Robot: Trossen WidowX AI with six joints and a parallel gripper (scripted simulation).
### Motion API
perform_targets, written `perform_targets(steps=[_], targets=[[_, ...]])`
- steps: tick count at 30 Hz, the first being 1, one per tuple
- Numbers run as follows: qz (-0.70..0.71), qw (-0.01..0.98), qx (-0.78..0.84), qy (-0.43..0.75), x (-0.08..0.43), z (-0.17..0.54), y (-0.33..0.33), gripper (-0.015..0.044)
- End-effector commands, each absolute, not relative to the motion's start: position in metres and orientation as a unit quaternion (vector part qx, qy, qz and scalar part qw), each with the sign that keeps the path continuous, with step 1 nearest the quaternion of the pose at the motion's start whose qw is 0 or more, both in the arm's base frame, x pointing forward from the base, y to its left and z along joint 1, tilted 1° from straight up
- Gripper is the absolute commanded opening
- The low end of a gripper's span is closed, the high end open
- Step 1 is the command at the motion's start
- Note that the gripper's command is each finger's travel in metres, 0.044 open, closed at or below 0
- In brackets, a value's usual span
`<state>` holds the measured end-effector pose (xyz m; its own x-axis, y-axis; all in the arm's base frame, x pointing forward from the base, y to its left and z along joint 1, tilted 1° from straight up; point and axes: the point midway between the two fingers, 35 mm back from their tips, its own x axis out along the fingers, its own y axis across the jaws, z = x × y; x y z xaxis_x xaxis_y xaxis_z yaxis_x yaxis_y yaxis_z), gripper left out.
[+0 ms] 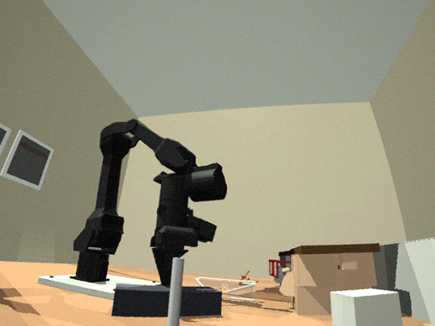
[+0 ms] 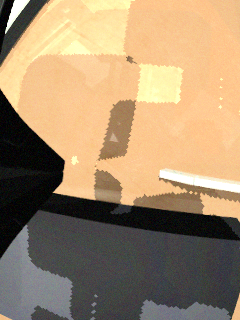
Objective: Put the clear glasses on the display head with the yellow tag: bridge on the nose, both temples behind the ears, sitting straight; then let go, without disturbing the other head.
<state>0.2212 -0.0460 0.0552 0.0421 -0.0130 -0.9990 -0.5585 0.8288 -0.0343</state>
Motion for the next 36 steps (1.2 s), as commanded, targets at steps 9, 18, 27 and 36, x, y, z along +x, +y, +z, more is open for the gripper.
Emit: perform_targets(steps=[9, 18, 27, 36], targets=[[0.197, 0.684, -0.214, 0.669, 0.22, 0.047, -0.048, 0.0], [0.196, 0.685, -0.214, 0.669, 0.225, 0.048, -0.053, 0.0], [0.196, 0.685, -0.214, 0.669, 0.229, 0.049, -0.06, 0.0], [0.196, 0.685, -0.214, 0.669, 0.233, 0.049, -0.066, 0.0]])
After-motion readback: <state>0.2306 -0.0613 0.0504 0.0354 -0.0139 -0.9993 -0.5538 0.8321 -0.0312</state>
